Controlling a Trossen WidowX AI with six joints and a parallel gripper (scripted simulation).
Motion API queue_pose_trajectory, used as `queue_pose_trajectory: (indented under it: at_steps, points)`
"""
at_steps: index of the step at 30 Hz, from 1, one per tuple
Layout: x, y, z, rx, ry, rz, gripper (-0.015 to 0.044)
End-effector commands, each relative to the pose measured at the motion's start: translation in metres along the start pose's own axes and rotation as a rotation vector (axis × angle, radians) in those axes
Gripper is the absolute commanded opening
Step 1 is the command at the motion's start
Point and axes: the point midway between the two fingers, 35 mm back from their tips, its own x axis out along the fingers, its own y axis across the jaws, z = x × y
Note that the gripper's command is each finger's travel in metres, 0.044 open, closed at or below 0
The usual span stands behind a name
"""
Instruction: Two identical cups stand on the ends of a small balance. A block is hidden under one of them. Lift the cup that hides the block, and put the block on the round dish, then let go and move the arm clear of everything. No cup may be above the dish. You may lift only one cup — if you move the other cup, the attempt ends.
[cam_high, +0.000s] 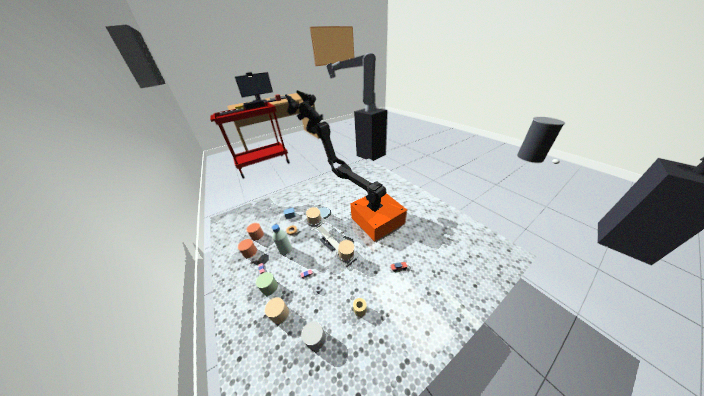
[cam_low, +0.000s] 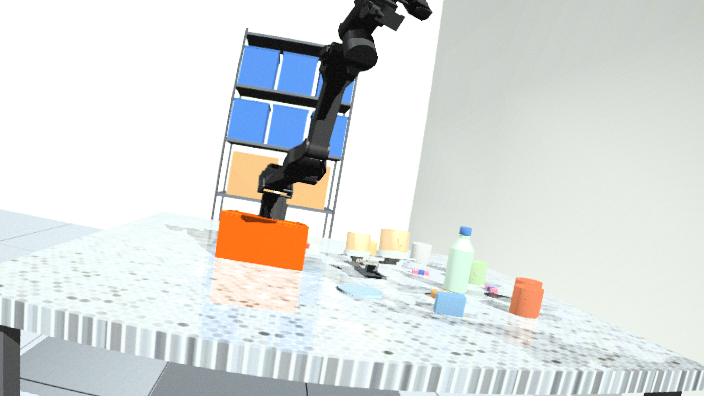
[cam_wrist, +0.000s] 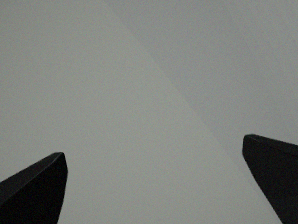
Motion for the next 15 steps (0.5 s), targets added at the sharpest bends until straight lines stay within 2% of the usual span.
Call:
queue_pose_trajectory:
  at_steps: [1, 2, 15]
  points:
    - [0.000, 0.001, -0.002, -0.003, 0.004, 0.002, 0.0426]
    - [-0.001, 0.005, -0.006, -0.014, 0.015, 0.009, 0.0440]
    - [-0.040, 0.083, -0.128, -0.299, 0.289, 0.180, 0.0440]
